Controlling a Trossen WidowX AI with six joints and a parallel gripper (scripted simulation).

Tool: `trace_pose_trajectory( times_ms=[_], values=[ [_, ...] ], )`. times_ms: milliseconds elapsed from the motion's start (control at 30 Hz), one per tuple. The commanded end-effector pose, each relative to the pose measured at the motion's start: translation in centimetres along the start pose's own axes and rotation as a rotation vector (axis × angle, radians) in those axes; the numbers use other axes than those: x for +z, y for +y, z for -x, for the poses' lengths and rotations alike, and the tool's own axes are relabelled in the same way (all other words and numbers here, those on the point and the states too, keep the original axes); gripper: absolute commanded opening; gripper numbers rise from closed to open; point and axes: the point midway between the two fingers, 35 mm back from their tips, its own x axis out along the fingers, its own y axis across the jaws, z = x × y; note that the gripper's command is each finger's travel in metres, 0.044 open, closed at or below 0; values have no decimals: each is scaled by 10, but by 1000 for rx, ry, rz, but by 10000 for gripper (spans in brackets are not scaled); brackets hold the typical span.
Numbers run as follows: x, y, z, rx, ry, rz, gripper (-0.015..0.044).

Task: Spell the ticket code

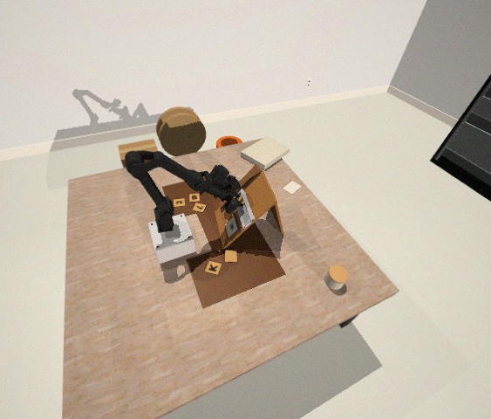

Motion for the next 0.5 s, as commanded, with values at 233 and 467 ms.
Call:
trace_pose_trajectory(
  times_ms=[233, 467],
  values=[
    [0, 3, 0, 0, 0, 0, 53],
    [0, 3, 1, -2, 0, -3, 236]
  ],
)
